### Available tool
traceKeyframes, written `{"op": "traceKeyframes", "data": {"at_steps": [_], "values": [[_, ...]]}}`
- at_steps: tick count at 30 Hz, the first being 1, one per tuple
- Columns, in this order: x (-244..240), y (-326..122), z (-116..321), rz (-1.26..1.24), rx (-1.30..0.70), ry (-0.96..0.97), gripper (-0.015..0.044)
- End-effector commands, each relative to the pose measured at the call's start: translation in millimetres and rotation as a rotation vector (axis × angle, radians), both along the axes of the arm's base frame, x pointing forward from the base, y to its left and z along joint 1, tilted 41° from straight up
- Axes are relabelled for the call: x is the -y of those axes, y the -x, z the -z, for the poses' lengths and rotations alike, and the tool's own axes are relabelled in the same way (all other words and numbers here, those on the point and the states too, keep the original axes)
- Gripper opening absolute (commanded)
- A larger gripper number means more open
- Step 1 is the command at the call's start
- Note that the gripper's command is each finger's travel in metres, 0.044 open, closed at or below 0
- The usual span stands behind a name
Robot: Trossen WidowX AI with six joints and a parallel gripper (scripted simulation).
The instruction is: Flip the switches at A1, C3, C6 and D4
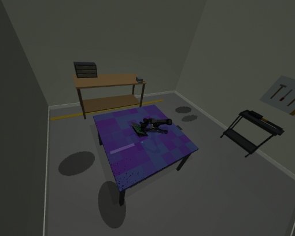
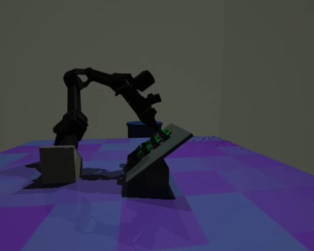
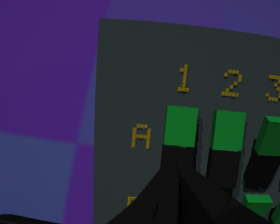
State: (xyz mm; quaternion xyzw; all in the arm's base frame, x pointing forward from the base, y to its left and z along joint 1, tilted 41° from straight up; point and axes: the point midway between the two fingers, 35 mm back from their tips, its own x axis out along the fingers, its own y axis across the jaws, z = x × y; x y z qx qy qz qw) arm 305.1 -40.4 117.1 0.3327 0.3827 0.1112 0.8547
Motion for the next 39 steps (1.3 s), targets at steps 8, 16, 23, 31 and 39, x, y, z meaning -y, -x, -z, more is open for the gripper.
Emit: {"op": "traceKeyframes", "data": {"at_steps": [8, 16, 23, 31, 39], "values": [[0.1, -1.2, 1.6, 0.006, -0.004, 0.0, 0.0], [-0.4, -2.0, 2.3, 0.006, -0.004, 0.0, 0.0], [-0.8, -2.6, 2.8, 0.006, -0.004, 0.0, 0.0], [-1.3, -3.3, 3.4, 0.006, -0.003, 0.0, 0.0], [15.9, 16.6, -14.1, -0.007, -0.02, 0.006, 0.0]]}}
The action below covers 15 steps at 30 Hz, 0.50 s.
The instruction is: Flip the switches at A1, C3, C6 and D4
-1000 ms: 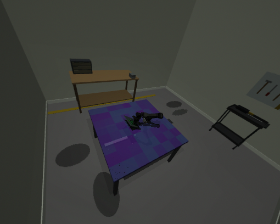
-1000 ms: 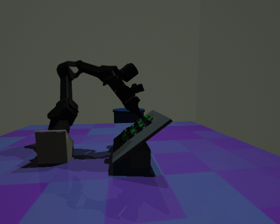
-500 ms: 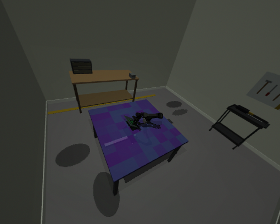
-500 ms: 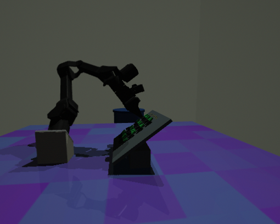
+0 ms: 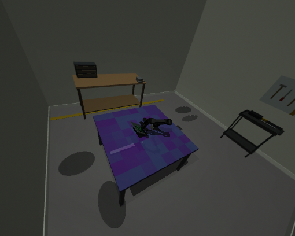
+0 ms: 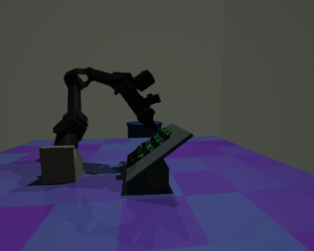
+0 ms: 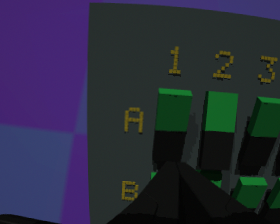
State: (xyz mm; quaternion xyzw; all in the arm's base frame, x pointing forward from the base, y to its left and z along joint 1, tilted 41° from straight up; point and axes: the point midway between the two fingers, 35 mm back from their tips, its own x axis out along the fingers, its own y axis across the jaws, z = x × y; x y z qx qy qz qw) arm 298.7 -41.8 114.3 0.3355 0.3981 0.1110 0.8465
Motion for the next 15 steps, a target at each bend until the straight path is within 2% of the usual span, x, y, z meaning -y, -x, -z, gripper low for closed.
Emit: {"op": "traceKeyframes", "data": {"at_steps": [1, 4, 10, 15], "values": [[20.4, 19.1, -24.8, 0.0, 0.009, 0.011, 0.0], [27.3, 32.6, -37.4, -0.001, 0.006, 0.006, 0.0], [27.8, 34.2, -35.1, -0.001, 0.005, 0.007, 0.0], [31.7, 75.6, 13.7, -0.001, 0.0, 0.009, 0.0]]}}
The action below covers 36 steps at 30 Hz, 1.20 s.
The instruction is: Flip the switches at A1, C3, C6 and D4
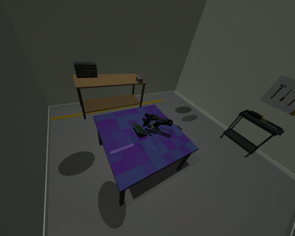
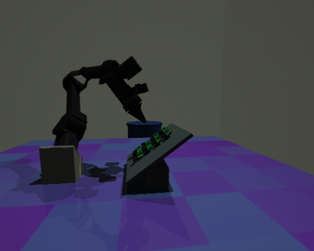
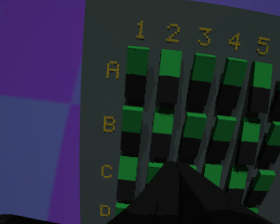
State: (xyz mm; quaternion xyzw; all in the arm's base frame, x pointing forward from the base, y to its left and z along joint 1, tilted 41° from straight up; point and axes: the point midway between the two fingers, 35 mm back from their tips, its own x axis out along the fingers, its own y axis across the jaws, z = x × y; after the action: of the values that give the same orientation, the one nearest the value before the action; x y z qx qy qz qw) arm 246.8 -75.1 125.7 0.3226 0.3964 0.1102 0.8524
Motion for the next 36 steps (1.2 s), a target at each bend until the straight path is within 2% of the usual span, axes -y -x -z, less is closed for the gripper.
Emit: {"op": "traceKeyframes", "data": {"at_steps": [1, 5, 10, 36], "values": [[-2.1, 28.3, 29.6, 0.005, -0.007, -0.019, 0.0], [-2.8, 28.9, 32.0, 0.005, -0.007, -0.019, 0.0], [-17.2, 6.8, 50.6, -0.011, -0.023, -0.021, 0.0], [-29.1, -10.2, 65.4, -0.011, -0.022, -0.022, 0.0]]}}
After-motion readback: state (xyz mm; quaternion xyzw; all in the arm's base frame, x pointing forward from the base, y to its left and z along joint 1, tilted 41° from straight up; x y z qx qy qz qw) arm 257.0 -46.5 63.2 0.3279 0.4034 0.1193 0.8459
